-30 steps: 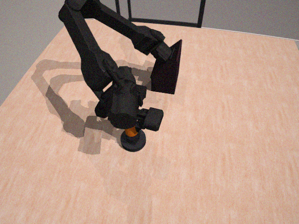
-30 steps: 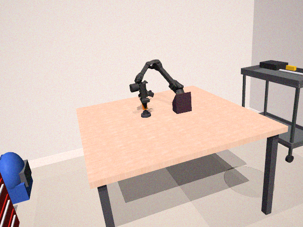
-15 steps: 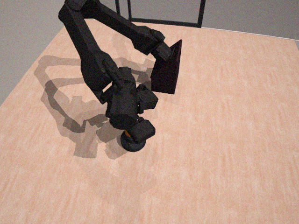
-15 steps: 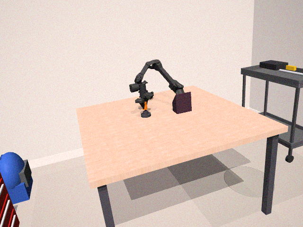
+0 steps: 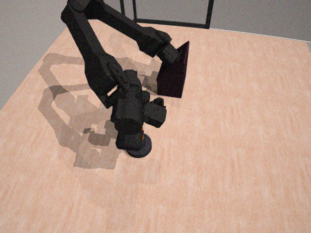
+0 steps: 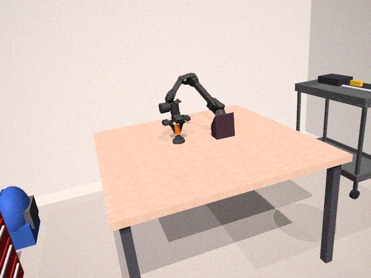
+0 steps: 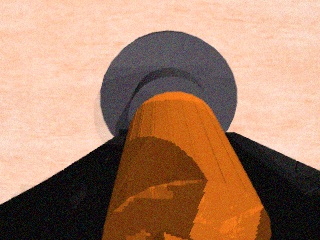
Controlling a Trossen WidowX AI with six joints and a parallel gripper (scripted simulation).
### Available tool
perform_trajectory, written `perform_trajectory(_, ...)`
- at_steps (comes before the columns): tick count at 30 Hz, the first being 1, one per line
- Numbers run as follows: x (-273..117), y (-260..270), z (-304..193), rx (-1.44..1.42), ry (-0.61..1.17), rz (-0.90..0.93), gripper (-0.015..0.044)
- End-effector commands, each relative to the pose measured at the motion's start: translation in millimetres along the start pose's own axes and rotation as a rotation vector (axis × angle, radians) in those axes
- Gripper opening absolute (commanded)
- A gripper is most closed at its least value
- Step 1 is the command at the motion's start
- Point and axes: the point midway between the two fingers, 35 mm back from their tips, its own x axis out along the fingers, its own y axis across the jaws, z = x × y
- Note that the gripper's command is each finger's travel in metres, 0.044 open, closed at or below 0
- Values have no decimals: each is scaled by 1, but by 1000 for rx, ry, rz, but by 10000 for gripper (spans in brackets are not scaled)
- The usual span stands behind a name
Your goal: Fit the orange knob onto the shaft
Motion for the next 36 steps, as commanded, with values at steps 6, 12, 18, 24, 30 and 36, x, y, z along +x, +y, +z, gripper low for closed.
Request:
perform_trajectory(6, -1, 3, 2, 1068, 1, -2, 0)
perform_trajectory(12, -3, 2, 1, 1343, 1, -3, 0)
perform_trajectory(18, -4, 0, 1, 1620, 1, -3, 0)
perform_trajectory(24, -5, -2, -1, 1885, 0, -3, 0)
perform_trajectory(30, -5, -3, -2, 1896, 0, -3, 0)
perform_trajectory(36, -4, -6, -4, 1896, 0, -3, 0)
